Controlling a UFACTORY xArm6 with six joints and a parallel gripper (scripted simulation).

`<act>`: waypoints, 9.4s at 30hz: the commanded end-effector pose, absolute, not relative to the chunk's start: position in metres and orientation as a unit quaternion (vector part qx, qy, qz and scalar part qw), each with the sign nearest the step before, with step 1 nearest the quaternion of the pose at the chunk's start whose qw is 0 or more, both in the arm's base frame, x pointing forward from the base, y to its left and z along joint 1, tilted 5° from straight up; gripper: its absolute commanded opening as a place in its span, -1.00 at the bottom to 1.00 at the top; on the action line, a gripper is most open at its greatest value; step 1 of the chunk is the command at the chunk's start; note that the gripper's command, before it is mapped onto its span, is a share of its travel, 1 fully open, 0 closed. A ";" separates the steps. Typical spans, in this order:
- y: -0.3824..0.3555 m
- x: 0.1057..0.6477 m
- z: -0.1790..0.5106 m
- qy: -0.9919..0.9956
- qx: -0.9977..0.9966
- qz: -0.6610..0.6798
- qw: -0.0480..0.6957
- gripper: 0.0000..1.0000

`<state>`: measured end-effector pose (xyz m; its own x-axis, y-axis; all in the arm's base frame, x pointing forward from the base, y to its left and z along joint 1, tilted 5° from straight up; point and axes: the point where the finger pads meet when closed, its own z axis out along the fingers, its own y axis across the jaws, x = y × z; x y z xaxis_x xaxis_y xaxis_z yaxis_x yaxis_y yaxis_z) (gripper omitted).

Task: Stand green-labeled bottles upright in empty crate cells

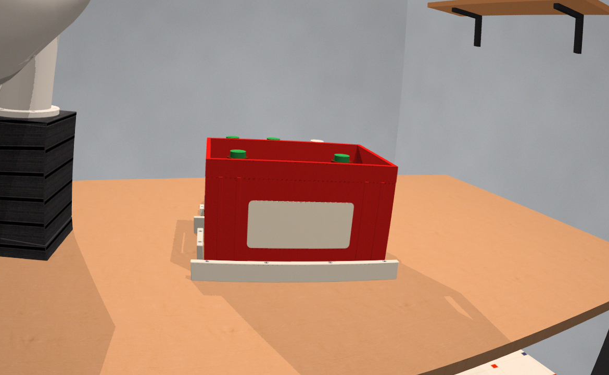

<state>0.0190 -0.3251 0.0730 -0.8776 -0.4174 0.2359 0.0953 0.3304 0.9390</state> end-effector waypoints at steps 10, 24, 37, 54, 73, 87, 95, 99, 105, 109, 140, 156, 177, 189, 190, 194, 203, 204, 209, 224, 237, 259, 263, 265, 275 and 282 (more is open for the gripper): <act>-0.288 0.099 0.071 -0.850 0.149 -0.473 0.180 1.00; -0.255 0.165 0.068 -0.893 0.188 -0.385 0.140 1.00; -0.218 0.239 0.066 -0.927 0.228 -0.282 0.094 1.00; -0.175 0.327 0.059 -0.950 0.270 -0.153 0.041 1.00; -0.118 0.441 0.054 -0.948 0.317 0.017 -0.034 1.00; -0.117 0.442 0.054 -0.948 0.317 0.018 -0.035 -1.00; -0.117 0.442 0.054 -0.948 0.317 0.018 -0.035 -1.00; -0.117 0.442 0.054 -0.948 0.317 0.018 -0.035 -1.00; -0.117 0.442 0.054 -0.948 0.317 0.018 -0.035 -1.00; -0.117 0.442 0.054 -0.948 0.317 0.018 -0.035 -1.00; 0.133 0.476 0.054 -0.947 0.317 0.018 -0.035 0.30; 0.135 0.476 0.054 -0.947 0.317 0.018 -0.035 0.30; 0.135 0.477 0.052 -0.947 0.317 0.018 -0.035 0.30; 0.135 0.477 0.043 -0.947 0.317 0.018 -0.035 0.30; 0.135 0.477 0.042 -0.947 0.317 0.018 -0.035 0.30; 0.135 0.478 0.037 -0.947 0.317 0.018 -0.035 0.30; 0.135 0.479 0.027 -0.947 0.317 0.018 -0.035 0.30; 0.135 0.479 0.025 -0.947 0.317 0.018 -0.035 0.30; 0.135 0.480 0.019 -0.947 0.317 0.018 -0.035 0.30; 0.135 0.481 0.008 -0.947 0.317 0.018 -0.035 0.30; 0.135 0.481 0.007 -0.947 0.317 0.018 -0.035 0.30; 0.135 0.483 0.007 -0.947 0.317 0.018 -0.035 0.30; 0.135 0.483 0.007 -0.947 0.317 0.018 -0.035 0.30; 0.135 0.483 0.007 -0.947 0.317 0.018 -0.035 0.30; 0.135 0.483 0.007 -0.947 0.317 0.018 -0.035 0.30; 0.135 0.483 0.007 -0.947 0.317 0.018 -0.035 0.30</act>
<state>0.4812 0.1345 0.0053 -0.7964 -0.6027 -0.0501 -0.6003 0.7978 -0.0555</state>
